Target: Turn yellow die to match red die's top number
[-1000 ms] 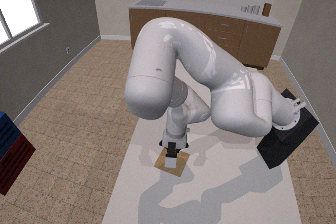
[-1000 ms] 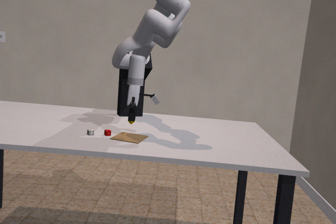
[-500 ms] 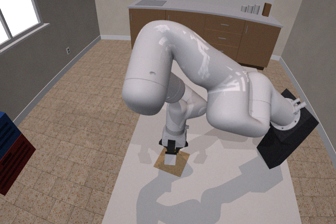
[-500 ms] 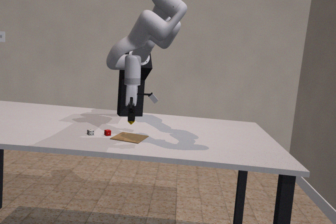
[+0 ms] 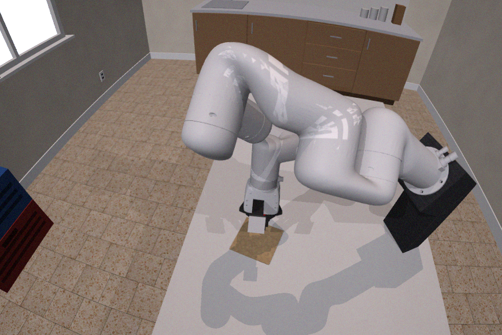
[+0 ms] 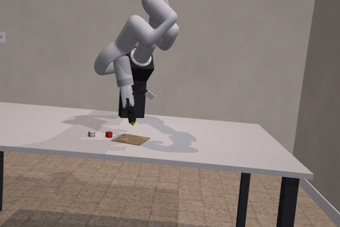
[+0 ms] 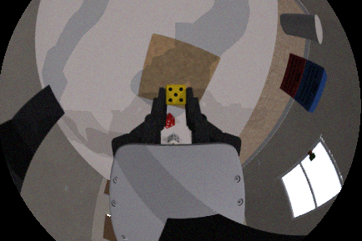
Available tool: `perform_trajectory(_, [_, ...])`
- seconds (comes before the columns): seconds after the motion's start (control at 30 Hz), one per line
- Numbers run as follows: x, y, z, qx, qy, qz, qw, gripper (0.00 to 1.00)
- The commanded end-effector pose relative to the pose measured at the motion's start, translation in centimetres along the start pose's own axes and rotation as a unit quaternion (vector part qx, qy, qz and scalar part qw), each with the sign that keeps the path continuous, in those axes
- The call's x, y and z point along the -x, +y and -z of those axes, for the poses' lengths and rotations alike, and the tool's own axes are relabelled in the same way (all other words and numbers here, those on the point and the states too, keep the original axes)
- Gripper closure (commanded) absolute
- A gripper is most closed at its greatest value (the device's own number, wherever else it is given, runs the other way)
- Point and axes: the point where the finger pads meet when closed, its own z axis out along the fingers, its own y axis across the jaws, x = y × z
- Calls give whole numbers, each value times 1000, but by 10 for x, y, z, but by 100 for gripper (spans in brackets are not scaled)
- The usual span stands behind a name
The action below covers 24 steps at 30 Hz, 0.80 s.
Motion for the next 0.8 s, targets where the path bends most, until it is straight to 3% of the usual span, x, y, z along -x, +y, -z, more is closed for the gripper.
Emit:
perform_trajectory(0.0, [0,3,-1,-2,24,1,1000,79])
perform_trajectory(0.23, [3,3,-1,-2,127,0,992,79])
perform_trajectory(0.53, [6,2,-2,-3,146,0,989,79])
perform_trajectory(0.77, [8,3,-3,-1,244,0,970,79])
